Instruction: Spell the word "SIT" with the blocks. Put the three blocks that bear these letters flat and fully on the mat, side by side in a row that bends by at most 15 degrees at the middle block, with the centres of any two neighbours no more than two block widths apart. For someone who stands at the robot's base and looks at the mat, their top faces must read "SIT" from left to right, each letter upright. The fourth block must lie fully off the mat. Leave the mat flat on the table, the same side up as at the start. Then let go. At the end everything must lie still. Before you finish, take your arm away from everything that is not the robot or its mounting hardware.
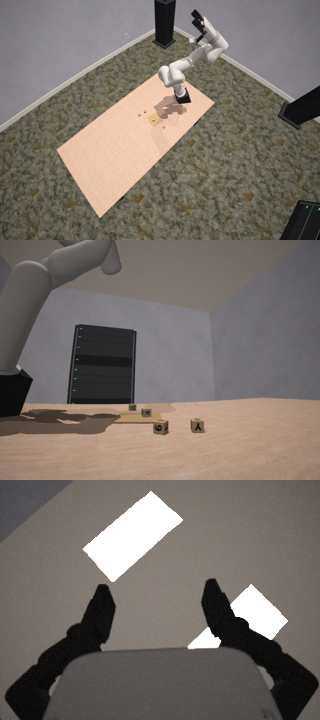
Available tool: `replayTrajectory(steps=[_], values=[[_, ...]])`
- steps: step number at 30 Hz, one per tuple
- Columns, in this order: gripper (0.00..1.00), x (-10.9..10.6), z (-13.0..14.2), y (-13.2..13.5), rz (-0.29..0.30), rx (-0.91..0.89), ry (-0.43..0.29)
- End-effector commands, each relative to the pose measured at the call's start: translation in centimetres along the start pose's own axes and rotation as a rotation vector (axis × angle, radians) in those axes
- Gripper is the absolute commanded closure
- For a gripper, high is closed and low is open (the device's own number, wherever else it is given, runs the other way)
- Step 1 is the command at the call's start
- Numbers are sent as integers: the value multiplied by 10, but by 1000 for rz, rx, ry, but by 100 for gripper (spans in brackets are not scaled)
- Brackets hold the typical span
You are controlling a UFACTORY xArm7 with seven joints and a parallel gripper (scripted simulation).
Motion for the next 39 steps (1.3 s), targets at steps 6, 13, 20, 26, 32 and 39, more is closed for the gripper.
replayTrajectory(steps=[6, 13, 20, 26, 32, 39], values=[[0, -35, -21, 80, 49, -237, -84], [0, -60, -47, 135, 86, -410, -140], [0, -77, -71, 174, 115, -537, -180], [0, -101, -113, 226, 161, -722, -236], [0, -120, -153, 264, 201, -874, -281], [0, -141, -202, 301, 251, -1040, -330]])
Point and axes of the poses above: the point where the finger pads meet when closed, its own x axis out along the fingers, its own y axis across the jaws, z = x × y, the point moved 3 cm from there along -x, back along the fingers, and after that the axes turned 4 degrees about x, right-handed, at the moved point
